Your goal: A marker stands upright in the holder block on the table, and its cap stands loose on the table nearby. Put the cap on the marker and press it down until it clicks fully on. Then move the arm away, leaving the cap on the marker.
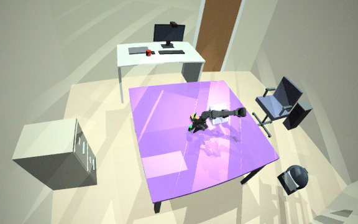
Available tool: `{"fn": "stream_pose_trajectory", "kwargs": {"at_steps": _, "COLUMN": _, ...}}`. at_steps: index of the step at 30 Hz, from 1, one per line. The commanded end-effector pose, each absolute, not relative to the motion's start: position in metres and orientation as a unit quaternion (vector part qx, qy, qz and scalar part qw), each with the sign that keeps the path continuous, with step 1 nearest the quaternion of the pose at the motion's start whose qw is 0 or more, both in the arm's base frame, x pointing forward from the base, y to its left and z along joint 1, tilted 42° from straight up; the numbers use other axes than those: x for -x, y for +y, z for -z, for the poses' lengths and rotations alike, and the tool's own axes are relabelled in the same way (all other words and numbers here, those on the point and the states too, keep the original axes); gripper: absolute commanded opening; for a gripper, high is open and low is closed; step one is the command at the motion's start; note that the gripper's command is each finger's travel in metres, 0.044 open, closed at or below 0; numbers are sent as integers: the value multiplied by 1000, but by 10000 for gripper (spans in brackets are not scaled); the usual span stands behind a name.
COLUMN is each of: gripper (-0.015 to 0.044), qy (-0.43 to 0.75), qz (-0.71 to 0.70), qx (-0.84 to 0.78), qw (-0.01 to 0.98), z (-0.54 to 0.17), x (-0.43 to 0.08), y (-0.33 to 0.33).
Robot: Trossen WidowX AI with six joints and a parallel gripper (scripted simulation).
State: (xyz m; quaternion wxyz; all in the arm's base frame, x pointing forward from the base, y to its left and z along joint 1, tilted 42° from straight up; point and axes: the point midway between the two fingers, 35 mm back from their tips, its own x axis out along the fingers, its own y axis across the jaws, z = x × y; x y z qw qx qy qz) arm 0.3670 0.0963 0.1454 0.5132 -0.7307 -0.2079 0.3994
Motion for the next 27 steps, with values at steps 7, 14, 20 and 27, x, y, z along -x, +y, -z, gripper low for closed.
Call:
{"fn": "stream_pose_trajectory", "kwargs": {"at_steps": 7, "gripper": 250, "qy": 317, "qz": -516, "qx": 234, "qw": 761, "z": -103, "x": -395, "y": 36}}
{"fn": "stream_pose_trajectory", "kwargs": {"at_steps": 14, "gripper": 250, "qy": 484, "qz": -468, "qx": 45, "qw": 738, "z": -101, "x": -382, "y": 20}}
{"fn": "stream_pose_trajectory", "kwargs": {"at_steps": 20, "gripper": 250, "qy": 566, "qz": -442, "qx": -48, "qw": 695, "z": -105, "x": -363, "y": 17}}
{"fn": "stream_pose_trajectory", "kwargs": {"at_steps": 27, "gripper": 250, "qy": 566, "qz": -442, "qx": -48, "qw": 695, "z": -105, "x": -362, "y": 17}}
